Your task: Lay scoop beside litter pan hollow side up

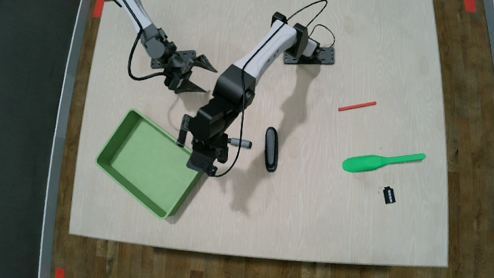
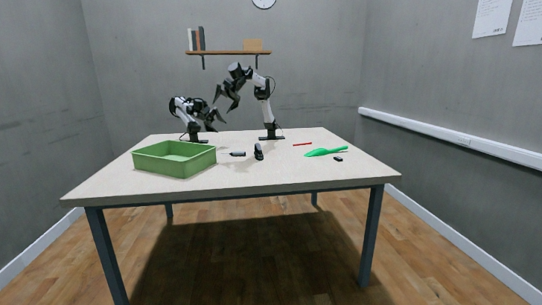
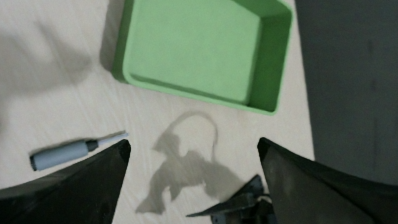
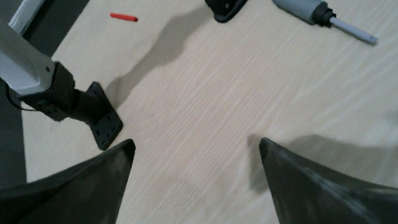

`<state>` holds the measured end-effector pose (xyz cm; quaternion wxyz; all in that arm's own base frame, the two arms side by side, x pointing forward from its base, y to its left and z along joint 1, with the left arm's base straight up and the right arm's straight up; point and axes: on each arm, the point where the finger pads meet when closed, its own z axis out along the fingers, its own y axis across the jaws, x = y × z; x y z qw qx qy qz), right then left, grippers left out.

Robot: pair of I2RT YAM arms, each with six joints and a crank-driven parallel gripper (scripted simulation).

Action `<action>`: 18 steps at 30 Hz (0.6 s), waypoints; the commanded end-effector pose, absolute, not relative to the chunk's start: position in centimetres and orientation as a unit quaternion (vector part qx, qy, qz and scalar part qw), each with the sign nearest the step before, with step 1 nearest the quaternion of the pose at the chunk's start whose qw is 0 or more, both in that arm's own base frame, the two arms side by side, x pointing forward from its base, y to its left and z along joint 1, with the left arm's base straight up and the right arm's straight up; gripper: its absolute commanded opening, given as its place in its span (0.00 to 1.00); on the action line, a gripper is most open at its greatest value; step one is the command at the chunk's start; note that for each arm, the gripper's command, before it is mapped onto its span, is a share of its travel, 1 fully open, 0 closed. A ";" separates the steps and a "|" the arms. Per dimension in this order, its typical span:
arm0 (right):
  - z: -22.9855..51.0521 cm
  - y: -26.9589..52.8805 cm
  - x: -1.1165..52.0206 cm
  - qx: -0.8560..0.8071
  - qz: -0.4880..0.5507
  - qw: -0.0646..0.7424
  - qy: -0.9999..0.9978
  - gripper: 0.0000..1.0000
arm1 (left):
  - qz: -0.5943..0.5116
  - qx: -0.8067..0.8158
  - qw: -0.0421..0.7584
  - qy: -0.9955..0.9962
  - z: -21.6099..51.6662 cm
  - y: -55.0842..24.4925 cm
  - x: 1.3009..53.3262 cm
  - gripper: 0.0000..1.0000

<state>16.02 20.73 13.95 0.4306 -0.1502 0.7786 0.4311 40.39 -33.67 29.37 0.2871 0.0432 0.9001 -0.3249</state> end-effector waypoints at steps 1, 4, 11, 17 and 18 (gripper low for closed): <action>16.6 20.9 18.0 -0.114 0.438 0.477 0.753 1.00 | -0.326 0.043 0.338 0.882 32.4 -31.5 40.8 1.00; 17.4 20.6 18.8 -0.086 0.440 0.491 0.747 1.00 | -0.305 0.033 0.346 0.887 31.8 -29.0 40.8 1.00; 19.2 20.5 19.7 -0.051 0.453 0.514 0.727 1.00 | -0.243 0.006 0.358 0.901 30.2 -21.9 40.4 1.00; 20.8 20.4 20.3 -0.022 0.469 0.528 0.707 1.00 | -0.147 -0.044 0.386 0.910 28.1 -9.9 40.4 1.00; 21.1 20.4 20.4 -0.018 0.473 0.530 0.703 1.00 | -0.127 -0.055 0.391 0.910 27.7 -7.5 40.4 1.00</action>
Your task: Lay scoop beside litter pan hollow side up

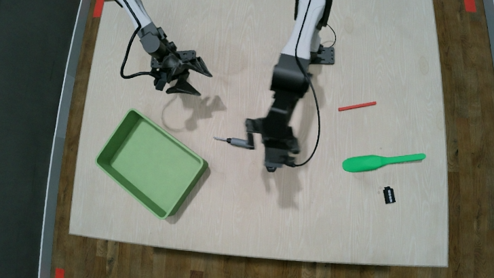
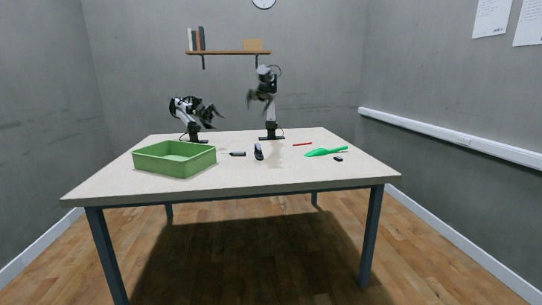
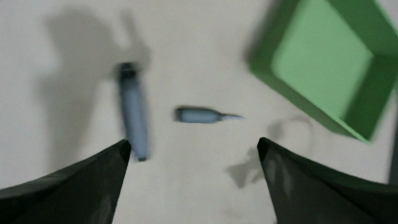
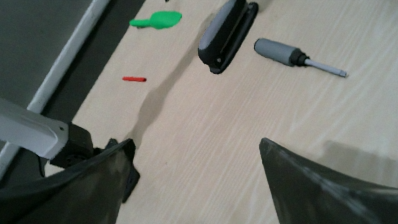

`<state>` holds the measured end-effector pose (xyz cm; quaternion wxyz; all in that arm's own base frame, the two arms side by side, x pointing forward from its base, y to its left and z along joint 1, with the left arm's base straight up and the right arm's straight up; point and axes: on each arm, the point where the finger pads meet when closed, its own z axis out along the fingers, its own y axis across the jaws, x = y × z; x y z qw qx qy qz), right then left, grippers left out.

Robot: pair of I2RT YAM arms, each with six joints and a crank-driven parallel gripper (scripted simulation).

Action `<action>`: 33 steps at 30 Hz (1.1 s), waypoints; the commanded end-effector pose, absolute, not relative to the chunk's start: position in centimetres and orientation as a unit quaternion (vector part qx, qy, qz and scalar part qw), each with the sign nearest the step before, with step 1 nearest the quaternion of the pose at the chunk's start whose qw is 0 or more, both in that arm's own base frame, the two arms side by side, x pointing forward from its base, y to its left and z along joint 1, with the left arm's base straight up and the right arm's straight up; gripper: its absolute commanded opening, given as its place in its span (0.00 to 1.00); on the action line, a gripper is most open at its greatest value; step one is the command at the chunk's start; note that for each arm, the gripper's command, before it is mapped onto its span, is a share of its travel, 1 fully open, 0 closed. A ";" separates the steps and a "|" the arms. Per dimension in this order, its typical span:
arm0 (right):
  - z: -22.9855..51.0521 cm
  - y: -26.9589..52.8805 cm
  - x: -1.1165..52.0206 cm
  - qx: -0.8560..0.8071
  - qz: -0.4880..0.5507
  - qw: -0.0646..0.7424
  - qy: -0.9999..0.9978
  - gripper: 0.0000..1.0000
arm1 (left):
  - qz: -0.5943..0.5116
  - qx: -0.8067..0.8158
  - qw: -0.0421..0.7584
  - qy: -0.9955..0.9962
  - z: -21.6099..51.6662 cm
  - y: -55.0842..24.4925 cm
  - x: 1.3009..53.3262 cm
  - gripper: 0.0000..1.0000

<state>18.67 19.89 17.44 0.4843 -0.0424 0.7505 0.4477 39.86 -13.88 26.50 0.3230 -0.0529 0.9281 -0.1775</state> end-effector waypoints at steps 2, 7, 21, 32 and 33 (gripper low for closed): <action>21.7 20.4 20.5 -0.010 0.479 0.534 0.696 1.00 | -0.090 -0.080 0.402 0.908 27.0 -2.7 40.4 1.00; 22.6 20.3 20.6 0.000 0.489 0.541 0.684 1.00 | -0.041 -0.115 0.416 0.901 26.2 3.7 40.3 1.00; 25.4 20.3 20.7 0.031 0.530 0.549 0.645 1.00 | 0.121 -0.251 0.413 0.867 21.3 25.4 39.7 1.00; 26.7 20.3 20.6 0.041 0.549 0.553 0.625 1.00 | 0.127 -0.265 0.417 0.860 21.4 27.0 39.4 1.00; 26.8 20.3 20.6 0.042 0.550 0.554 0.624 1.00 | 0.127 -0.265 0.417 0.860 21.5 27.0 39.4 1.00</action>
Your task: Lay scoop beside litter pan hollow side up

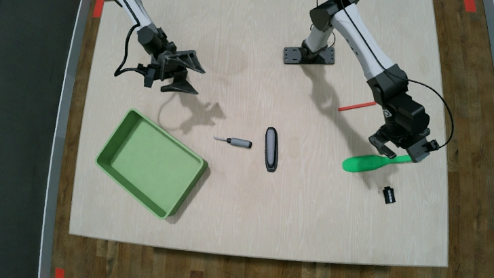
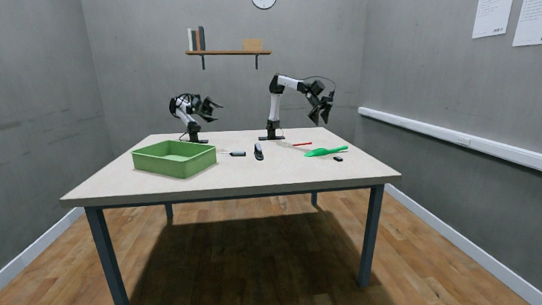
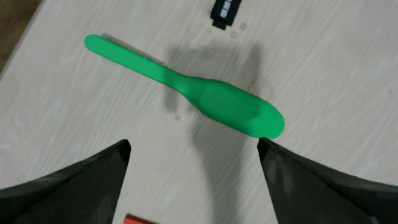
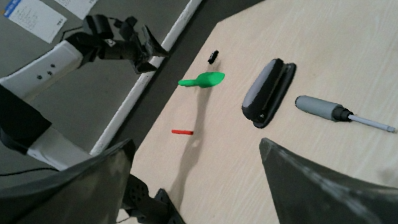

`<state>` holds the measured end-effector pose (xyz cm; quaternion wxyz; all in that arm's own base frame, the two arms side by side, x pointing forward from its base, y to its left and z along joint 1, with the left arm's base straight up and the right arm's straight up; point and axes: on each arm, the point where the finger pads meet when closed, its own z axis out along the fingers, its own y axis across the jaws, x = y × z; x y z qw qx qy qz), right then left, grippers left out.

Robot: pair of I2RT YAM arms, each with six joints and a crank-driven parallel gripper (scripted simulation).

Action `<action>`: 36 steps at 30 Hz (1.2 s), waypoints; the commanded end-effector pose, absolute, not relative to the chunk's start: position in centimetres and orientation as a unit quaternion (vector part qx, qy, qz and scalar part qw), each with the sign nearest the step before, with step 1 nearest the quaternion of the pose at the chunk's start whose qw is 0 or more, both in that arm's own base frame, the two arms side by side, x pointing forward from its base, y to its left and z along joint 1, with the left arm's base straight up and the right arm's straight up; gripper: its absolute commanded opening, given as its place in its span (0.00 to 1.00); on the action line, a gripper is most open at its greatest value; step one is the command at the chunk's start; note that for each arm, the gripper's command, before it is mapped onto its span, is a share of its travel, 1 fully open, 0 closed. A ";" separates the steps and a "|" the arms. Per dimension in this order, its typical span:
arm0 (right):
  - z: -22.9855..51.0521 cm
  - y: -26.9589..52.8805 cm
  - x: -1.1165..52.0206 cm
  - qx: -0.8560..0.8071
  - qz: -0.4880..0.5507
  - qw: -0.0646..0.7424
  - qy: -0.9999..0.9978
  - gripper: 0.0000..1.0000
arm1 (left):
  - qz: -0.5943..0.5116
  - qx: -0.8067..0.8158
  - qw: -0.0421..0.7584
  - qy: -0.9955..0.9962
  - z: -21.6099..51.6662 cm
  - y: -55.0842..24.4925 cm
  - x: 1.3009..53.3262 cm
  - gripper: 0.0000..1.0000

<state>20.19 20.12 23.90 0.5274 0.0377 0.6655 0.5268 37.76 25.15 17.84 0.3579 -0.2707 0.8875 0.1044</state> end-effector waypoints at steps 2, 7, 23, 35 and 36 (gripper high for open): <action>27.0 20.3 20.6 0.044 0.553 0.554 0.621 1.00 | 0.126 -0.265 0.417 0.860 21.5 27.0 39.4 1.00; 27.3 20.3 20.6 0.047 0.557 0.554 0.617 1.00 | 0.126 -0.264 0.417 0.861 21.5 27.0 39.4 1.00; 28.3 20.2 20.5 0.057 0.572 0.555 0.601 1.00 | 0.126 -0.264 0.417 0.860 21.4 27.0 39.5 1.00; 28.8 20.1 20.4 0.061 0.579 0.556 0.594 1.00 | 0.127 -0.264 0.418 0.860 21.4 27.0 39.5 1.00; 28.8 20.1 20.4 0.061 0.579 0.556 0.593 1.00 | 0.127 -0.264 0.418 0.860 21.4 27.0 39.5 1.00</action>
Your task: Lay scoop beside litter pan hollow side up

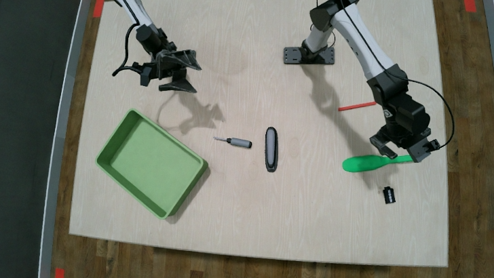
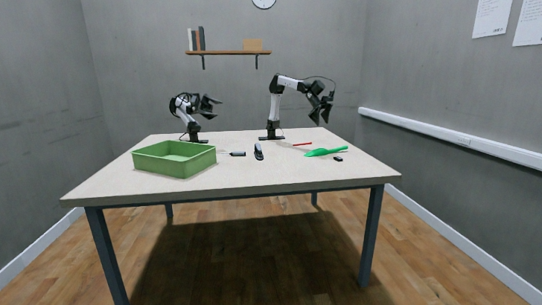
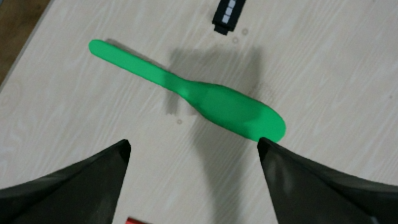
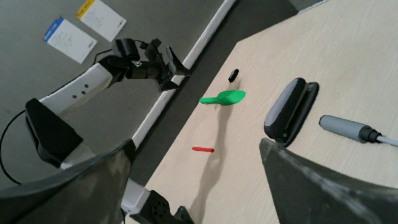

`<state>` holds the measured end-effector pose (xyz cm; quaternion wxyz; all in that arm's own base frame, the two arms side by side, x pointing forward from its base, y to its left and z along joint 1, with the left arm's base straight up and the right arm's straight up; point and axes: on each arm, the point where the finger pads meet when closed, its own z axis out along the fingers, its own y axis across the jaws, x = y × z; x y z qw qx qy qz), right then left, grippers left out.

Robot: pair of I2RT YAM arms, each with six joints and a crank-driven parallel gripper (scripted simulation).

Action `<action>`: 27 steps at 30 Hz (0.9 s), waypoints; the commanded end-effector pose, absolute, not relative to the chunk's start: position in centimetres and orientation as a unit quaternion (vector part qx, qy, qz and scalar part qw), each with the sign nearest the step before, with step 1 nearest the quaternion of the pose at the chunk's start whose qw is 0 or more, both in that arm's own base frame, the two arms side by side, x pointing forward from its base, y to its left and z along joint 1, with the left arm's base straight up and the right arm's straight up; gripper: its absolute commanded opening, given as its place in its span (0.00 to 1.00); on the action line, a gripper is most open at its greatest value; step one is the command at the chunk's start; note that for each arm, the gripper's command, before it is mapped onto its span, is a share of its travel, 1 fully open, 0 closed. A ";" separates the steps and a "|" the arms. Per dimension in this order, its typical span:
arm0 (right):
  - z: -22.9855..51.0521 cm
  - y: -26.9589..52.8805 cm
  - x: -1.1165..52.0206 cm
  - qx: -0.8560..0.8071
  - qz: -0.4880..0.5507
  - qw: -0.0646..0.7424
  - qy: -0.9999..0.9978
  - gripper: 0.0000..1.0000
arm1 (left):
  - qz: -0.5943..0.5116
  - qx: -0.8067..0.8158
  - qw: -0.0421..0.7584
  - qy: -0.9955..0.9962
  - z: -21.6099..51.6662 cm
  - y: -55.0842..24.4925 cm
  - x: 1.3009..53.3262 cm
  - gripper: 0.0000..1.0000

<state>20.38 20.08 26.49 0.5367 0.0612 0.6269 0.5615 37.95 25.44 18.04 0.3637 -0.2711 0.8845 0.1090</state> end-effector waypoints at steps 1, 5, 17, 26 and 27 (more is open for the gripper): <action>28.8 20.1 20.4 0.061 0.580 0.556 0.593 1.00 | 0.127 -0.264 0.418 0.860 21.4 27.0 39.5 1.00; 28.9 20.1 20.4 0.062 0.580 0.556 0.592 1.00 | 0.133 -0.255 0.409 0.866 21.0 27.2 39.3 0.76; 28.9 20.2 20.3 0.058 0.584 0.553 0.591 1.00 | 0.213 -0.030 0.256 0.942 17.3 30.7 37.7 0.49; 28.9 20.2 20.3 0.058 0.583 0.554 0.591 1.00 | 0.230 0.123 0.160 0.952 15.3 33.2 37.8 0.49; 28.9 20.2 20.3 0.058 0.583 0.554 0.591 1.00 | 0.230 0.149 0.144 0.951 14.9 33.6 37.8 0.49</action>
